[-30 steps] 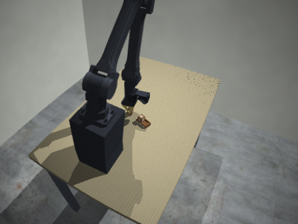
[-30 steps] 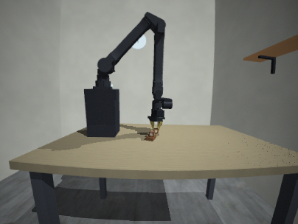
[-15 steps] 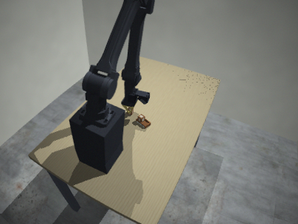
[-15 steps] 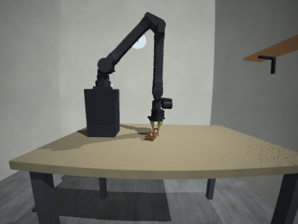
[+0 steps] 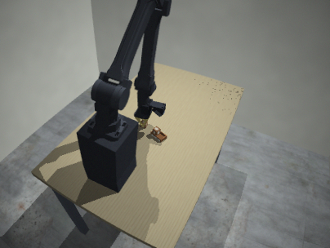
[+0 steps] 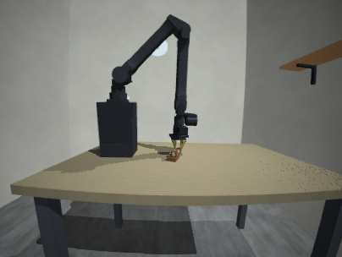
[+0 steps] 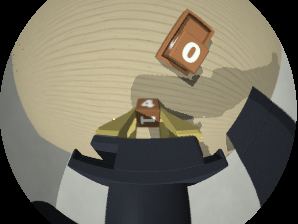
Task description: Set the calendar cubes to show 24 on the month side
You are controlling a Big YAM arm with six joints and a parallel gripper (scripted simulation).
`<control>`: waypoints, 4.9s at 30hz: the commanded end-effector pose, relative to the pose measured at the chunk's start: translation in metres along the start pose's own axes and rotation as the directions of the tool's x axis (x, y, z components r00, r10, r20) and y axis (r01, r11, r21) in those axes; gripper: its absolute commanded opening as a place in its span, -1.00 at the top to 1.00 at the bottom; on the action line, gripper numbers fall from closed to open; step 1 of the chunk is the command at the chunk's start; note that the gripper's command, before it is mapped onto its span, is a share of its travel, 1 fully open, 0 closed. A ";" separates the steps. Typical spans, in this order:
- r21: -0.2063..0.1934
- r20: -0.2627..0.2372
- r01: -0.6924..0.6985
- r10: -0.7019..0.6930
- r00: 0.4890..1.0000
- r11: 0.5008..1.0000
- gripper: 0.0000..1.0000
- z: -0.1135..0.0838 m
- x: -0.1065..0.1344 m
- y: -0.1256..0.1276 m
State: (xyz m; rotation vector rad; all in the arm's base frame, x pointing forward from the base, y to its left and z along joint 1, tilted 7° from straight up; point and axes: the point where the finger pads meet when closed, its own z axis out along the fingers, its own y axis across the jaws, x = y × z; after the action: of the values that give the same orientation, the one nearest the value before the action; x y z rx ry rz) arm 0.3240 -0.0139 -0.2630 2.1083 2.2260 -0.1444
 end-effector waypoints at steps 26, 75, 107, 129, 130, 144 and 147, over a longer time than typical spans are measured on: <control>-0.033 0.004 0.017 -0.017 1.000 0.999 0.51 -0.003 0.000 0.013; -0.033 0.004 0.017 -0.017 1.000 0.999 0.13 -0.003 0.000 0.013; -0.021 0.003 0.008 -0.008 1.000 1.000 0.13 -0.080 0.003 0.006; -0.021 0.002 -0.001 0.001 1.000 1.000 -1.00 -0.095 0.001 0.008; -0.021 0.002 -0.001 0.001 1.000 1.000 -1.00 -0.095 0.001 0.008; -0.019 0.004 0.064 -0.064 0.998 0.998 -1.00 -0.093 0.001 0.008; -0.016 0.005 0.170 -0.170 0.985 0.985 -1.00 -0.089 0.002 0.006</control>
State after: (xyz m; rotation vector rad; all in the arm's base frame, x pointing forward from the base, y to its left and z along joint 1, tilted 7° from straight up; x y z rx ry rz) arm 0.3281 -0.0034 -0.1741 2.0411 2.2835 -0.1395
